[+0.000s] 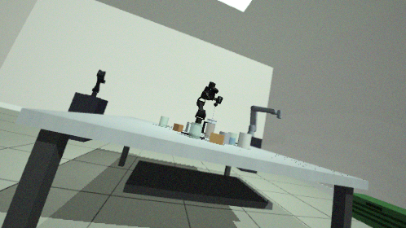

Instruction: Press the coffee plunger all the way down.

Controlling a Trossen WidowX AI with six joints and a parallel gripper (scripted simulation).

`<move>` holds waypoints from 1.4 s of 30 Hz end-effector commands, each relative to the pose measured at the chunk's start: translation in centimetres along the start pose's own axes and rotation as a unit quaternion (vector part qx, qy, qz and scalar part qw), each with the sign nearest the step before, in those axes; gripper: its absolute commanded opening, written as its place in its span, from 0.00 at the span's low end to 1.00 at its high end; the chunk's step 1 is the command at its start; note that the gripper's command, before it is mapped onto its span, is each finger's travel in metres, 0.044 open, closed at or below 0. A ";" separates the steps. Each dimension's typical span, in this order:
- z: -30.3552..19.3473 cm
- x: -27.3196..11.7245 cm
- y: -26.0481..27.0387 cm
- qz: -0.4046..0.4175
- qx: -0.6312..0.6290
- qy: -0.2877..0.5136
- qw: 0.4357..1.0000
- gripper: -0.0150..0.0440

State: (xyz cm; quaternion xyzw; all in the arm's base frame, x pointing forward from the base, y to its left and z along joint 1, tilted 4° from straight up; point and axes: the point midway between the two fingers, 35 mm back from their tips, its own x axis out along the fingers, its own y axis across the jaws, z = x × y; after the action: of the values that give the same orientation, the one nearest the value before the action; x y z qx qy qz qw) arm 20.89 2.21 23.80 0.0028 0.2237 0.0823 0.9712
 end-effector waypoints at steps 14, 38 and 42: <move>-0.2 2.5 0.0 -0.001 -0.001 0.000 1.000 1.00; -0.3 4.1 0.0 -0.003 0.000 -0.001 1.000 0.47; -0.3 4.1 0.0 -0.003 0.000 -0.001 1.000 0.46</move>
State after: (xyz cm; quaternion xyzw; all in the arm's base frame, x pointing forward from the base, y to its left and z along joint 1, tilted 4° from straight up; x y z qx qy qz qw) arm 24.35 2.88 21.78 0.0009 0.2223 0.0800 0.9717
